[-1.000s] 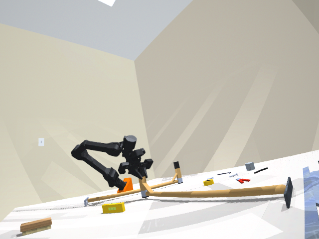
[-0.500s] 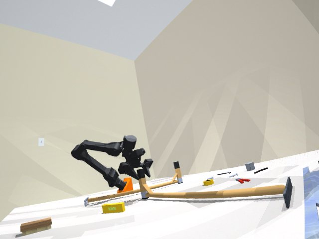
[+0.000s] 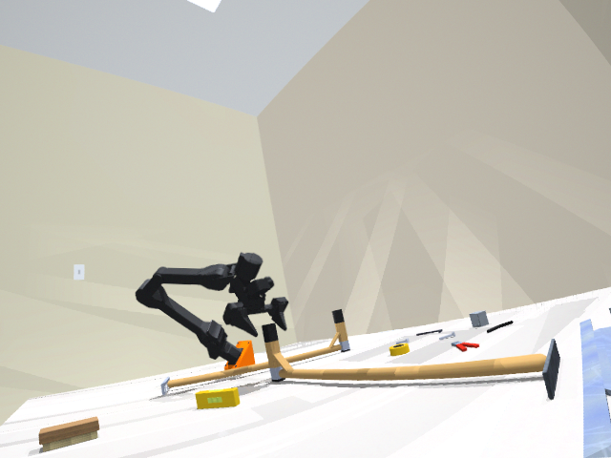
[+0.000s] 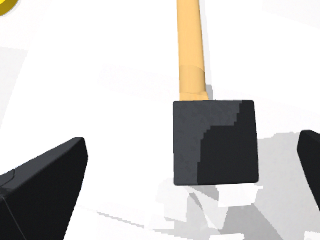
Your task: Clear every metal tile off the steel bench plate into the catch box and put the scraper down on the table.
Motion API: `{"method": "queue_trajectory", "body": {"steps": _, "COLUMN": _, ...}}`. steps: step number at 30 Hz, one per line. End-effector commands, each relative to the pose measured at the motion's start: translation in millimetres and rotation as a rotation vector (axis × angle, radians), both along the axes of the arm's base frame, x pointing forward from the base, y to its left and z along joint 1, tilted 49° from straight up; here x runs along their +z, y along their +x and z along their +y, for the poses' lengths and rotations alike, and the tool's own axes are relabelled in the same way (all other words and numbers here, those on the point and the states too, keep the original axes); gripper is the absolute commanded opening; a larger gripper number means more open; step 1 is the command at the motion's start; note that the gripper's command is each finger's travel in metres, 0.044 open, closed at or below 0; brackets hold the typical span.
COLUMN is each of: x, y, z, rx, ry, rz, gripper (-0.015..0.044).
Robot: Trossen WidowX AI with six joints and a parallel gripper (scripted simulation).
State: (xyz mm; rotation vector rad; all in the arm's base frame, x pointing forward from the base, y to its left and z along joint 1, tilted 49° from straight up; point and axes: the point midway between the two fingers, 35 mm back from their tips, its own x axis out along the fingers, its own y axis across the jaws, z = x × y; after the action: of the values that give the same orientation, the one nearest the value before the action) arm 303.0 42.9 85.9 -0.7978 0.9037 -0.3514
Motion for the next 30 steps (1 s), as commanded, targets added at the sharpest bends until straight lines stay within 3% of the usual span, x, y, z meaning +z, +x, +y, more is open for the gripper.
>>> {"method": "queue_trajectory", "body": {"steps": 1, "x": 10, "y": -5, "z": 7, "rx": -0.002, "ry": 0.004, "rz": -0.014, "gripper": 0.0440}}
{"method": "queue_trajectory", "body": {"steps": 11, "x": 21, "y": -15, "z": 17, "rx": 0.009, "ry": 0.000, "rz": -0.023, "gripper": 0.0440}}
{"method": "queue_trajectory", "body": {"steps": 30, "x": 81, "y": -11, "z": 99, "rx": 0.260, "ry": -0.007, "rz": -0.197, "gripper": 0.0440}}
